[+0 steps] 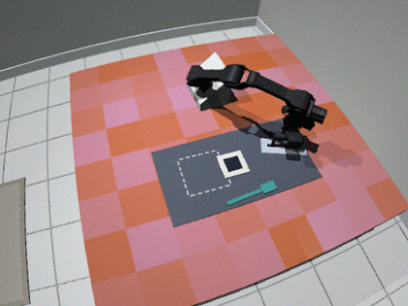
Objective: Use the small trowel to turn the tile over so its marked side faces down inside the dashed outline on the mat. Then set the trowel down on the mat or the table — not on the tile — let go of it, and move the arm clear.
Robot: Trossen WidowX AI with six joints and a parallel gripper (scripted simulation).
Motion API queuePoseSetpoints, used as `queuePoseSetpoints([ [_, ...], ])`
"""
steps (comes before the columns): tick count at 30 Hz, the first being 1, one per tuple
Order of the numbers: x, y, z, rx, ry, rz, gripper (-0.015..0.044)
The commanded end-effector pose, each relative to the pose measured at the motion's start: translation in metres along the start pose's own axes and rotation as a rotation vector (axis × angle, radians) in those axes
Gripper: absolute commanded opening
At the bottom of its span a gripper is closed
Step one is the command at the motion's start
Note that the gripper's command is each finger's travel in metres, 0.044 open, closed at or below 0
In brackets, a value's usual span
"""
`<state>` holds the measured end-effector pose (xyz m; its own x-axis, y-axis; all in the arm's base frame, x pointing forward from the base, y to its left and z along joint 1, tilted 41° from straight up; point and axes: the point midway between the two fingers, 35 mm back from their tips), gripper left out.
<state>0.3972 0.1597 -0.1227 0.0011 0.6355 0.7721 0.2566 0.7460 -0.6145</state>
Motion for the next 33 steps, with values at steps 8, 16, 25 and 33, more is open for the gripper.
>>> queuePoseSetpoints([
  [8, -0.0020, -0.0010, 0.0003, 0.127, 0.002, 0.006, 0.0130],
  [16, -0.0020, -0.0010, 0.0003, 0.127, 0.002, 0.006, 0.0270],
  [25, -0.0020, -0.0010, 0.0003, 0.127, 0.002, 0.006, 0.0270],
  [33, 0.0005, -0.0010, 0.0003, 0.128, 0.002, 0.006, 0.0270],
])
Point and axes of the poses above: the point midway between the two fingers, 35 mm back from their tips, its own x axis back along the fingers, its own z axis across the jaws, y = z × x, and after that the axes turned 11 degrees about x, right-handed
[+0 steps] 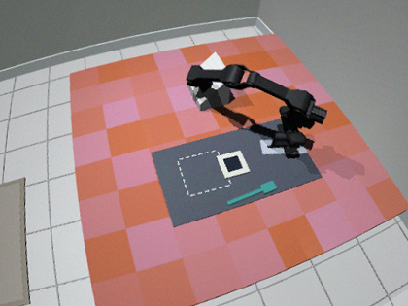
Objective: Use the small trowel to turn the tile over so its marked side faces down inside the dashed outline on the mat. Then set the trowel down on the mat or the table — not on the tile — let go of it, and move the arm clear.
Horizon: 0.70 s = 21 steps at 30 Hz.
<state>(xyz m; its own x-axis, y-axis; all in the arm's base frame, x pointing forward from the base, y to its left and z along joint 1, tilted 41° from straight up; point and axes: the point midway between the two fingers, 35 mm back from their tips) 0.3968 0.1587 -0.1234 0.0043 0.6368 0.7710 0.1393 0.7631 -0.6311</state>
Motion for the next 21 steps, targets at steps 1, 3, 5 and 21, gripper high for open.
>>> queuePoseSetpoints([
  [1, 0.009, -0.001, 0.000, 0.012, 0.000, 0.004, 0.0270],
  [3, 0.034, -0.002, 0.002, 0.025, 0.000, 0.004, 0.0270],
  [5, 0.044, -0.002, 0.003, 0.029, 0.001, 0.004, 0.0270],
  [21, 0.044, -0.002, 0.003, -0.299, -0.001, 0.002, 0.0270],
])
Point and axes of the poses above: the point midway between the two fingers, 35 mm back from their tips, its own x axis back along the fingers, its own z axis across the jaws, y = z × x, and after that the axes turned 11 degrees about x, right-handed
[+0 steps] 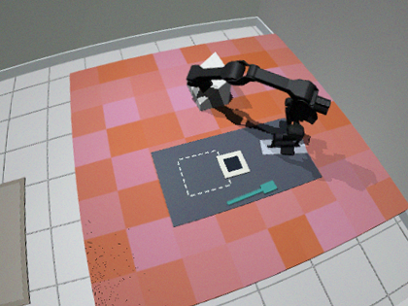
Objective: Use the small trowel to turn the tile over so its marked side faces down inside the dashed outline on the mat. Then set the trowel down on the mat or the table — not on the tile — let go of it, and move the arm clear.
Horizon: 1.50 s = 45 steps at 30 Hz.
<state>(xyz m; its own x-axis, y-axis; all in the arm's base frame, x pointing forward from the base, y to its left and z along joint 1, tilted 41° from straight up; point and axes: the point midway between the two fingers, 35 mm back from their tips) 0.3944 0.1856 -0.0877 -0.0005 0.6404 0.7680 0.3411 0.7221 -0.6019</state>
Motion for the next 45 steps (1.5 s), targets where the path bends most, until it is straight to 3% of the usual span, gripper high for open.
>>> queuePoseSetpoints([
  [1, -0.0004, 0.0004, 0.0006, -0.126, 0.005, -0.001, 0.0270],
  [45, -0.0004, 0.0035, -0.0006, -1.650, 0.010, -0.005, 0.0270],
])
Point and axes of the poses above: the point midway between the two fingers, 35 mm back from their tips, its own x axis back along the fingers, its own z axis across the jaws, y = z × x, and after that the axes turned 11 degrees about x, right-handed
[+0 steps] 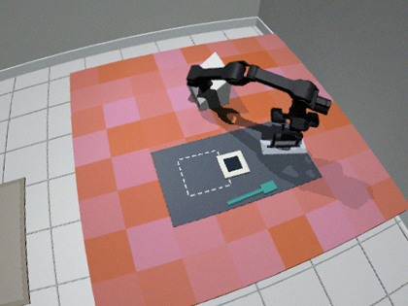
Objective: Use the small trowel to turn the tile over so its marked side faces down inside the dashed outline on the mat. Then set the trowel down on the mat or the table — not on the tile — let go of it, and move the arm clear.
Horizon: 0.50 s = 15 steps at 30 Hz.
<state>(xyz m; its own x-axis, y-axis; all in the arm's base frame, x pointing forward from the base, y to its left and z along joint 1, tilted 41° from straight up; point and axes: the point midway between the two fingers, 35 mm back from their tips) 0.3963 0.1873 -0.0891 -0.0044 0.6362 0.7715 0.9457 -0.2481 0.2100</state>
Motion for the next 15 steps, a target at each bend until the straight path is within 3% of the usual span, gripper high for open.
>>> queuePoseSetpoints([
  [1, -0.0004, -0.0005, 0.0009, -0.131, 0.003, 0.004, 0.0270],
  [15, -0.0005, -0.0001, 0.0019, -0.616, 0.005, 0.005, 0.0270],
])
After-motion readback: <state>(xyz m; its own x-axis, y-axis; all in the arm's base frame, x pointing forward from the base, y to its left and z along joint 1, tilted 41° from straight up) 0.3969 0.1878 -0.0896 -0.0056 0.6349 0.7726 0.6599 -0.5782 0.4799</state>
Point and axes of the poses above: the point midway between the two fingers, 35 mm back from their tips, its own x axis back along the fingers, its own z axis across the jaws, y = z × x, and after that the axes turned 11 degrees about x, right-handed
